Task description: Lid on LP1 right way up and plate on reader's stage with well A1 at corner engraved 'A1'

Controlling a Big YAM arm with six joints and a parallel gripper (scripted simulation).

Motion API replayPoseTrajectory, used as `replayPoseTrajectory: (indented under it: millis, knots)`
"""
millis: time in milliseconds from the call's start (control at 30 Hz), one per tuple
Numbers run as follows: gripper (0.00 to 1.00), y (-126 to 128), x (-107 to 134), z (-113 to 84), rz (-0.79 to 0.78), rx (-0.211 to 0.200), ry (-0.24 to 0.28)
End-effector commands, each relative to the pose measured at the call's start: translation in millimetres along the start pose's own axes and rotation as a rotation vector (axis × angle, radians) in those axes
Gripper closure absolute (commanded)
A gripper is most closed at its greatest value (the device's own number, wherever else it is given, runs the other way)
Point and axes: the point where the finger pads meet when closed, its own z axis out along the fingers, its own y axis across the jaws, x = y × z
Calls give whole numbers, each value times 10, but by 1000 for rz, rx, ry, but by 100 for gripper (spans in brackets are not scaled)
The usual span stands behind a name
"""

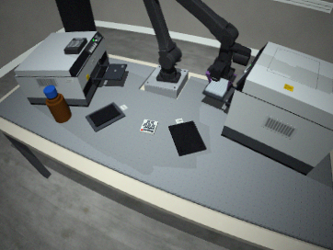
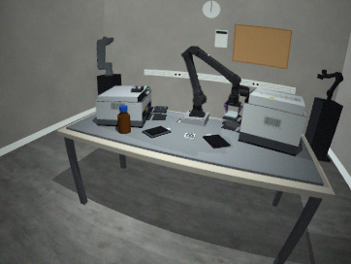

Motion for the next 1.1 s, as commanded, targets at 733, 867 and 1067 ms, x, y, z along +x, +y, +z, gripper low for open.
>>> replayPoseTrajectory:
  millis: [733, 867, 1067]
  knots:
    - [14, 248, 26, -115, -1, -53, 0]
    - [14, 264, 24, -131, -1, -57, 0]
    - [14, 280, 22, -146, -1, -61, 0]
